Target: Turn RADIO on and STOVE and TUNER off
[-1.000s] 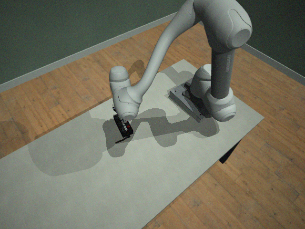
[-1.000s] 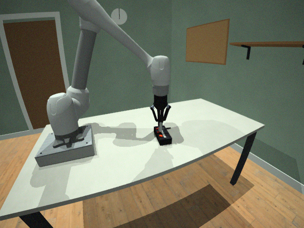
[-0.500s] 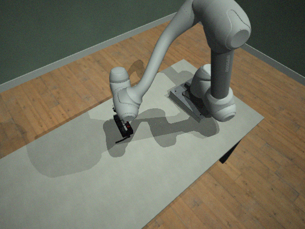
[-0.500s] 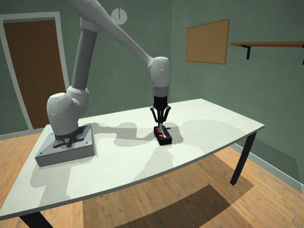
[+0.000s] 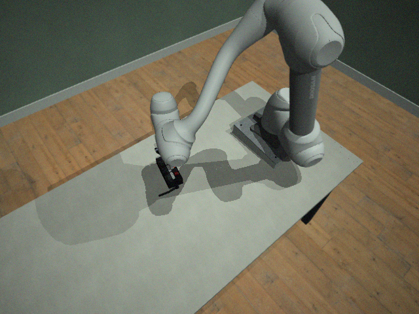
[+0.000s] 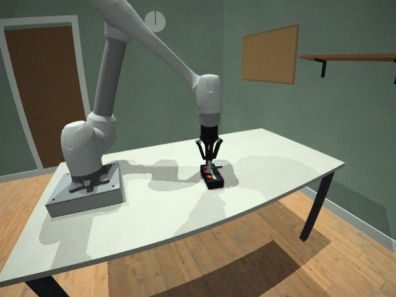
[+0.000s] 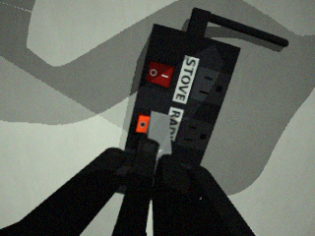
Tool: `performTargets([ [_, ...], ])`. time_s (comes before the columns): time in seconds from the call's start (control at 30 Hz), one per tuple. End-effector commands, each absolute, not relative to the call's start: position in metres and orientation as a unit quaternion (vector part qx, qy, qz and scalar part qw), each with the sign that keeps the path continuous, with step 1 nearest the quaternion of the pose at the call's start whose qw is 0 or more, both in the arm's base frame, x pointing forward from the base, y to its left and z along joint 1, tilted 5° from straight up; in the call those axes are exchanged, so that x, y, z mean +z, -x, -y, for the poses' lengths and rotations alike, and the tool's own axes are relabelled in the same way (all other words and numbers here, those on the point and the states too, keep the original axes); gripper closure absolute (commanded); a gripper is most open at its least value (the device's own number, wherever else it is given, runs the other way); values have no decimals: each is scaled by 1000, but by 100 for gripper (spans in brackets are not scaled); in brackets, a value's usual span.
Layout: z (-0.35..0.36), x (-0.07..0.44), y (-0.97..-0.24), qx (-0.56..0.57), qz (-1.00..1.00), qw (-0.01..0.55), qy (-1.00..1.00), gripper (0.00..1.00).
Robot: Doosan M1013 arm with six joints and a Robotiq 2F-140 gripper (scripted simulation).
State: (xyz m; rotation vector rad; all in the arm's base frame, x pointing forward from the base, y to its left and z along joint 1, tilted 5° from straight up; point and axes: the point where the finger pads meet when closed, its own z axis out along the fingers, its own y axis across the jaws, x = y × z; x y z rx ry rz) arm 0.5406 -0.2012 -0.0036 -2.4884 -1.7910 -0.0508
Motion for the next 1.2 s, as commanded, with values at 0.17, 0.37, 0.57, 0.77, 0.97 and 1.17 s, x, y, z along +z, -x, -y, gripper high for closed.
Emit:
performTargets([
  [0.17, 201, -4, -540, -16, 584, 38, 811, 100],
  [0.37, 201, -3, -540, -16, 584, 38, 811, 100],
  [0.57, 202, 9, -540, -16, 584, 38, 811, 100],
  [0.77, 203, 21, -541, -16, 584, 38, 811, 100],
  [0.97, 204, 34, -541, -16, 584, 38, 811, 100],
  [1.17, 204, 35, -541, -16, 584, 38, 811, 100],
])
